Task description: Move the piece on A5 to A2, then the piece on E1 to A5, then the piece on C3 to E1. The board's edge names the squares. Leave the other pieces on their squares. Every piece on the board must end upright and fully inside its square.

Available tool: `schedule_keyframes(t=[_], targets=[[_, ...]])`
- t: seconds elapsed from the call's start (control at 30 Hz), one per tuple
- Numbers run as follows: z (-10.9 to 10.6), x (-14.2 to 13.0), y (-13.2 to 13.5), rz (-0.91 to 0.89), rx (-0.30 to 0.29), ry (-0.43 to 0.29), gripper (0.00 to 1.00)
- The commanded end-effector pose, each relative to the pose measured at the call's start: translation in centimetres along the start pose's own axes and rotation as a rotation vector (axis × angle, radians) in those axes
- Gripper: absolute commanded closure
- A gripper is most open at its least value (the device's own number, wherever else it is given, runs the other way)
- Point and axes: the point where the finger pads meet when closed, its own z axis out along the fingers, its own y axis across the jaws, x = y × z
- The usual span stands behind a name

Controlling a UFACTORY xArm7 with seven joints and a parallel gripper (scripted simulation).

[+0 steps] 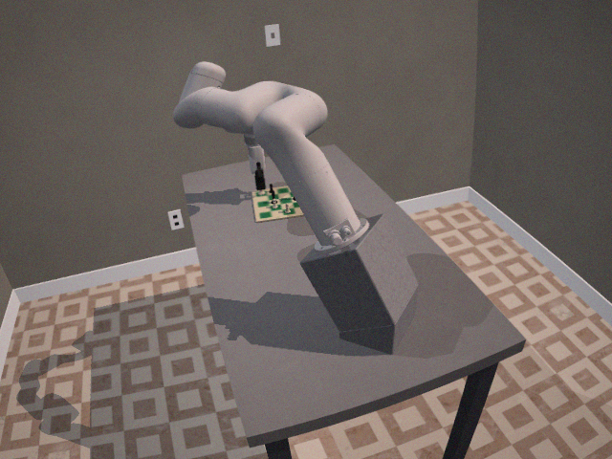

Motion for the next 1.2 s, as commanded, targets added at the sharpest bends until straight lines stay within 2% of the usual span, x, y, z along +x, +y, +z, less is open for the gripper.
schedule_keyframes(t=[0.0, 0.03, 0.47, 0.7, 1.17], targets=[[-0.2, 0.0, -0.2, 0.000, 0.005, 0.001, 0.66], [-0.2, 0.0, -0.2, 0.000, 0.005, 0.001, 0.57], [-0.3, 0.0, -0.2, 0.000, 0.005, 0.001, 0.57], [-1.3, 0.0, -0.2, 0.000, 0.005, 0.001, 0.57], [-8.1, 0.0, -0.2, 0.000, 0.005, 0.001, 0.57]])
